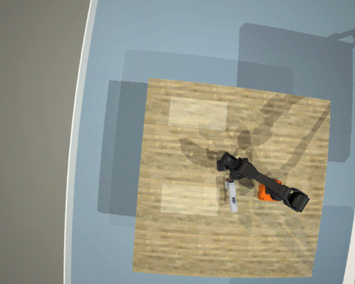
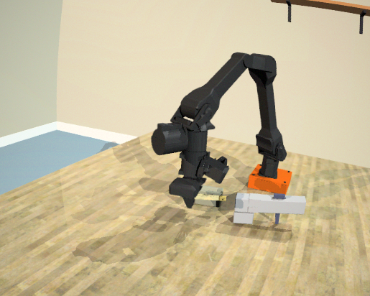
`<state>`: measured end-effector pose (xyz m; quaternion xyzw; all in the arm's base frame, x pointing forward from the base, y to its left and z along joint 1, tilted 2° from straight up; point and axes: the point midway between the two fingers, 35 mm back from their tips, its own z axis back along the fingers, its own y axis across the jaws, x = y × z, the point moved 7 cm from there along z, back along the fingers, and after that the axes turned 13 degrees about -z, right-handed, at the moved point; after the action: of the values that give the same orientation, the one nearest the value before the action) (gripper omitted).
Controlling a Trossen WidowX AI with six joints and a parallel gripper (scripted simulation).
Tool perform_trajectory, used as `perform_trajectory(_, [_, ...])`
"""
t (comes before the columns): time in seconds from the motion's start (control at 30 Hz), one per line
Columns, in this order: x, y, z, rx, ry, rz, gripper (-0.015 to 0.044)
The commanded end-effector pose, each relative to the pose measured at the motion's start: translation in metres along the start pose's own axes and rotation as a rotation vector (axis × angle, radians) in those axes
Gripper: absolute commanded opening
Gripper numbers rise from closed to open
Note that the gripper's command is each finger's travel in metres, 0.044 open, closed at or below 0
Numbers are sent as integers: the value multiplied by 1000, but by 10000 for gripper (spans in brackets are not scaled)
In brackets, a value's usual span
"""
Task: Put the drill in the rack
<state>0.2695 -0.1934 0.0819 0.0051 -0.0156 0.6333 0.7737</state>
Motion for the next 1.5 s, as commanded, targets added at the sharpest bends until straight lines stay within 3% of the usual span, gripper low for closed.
perform_trajectory(0.0, [0,0,3,-2,4,1,0])
perform_trajectory(1.47, [5,5,19,-2,4,1,0])
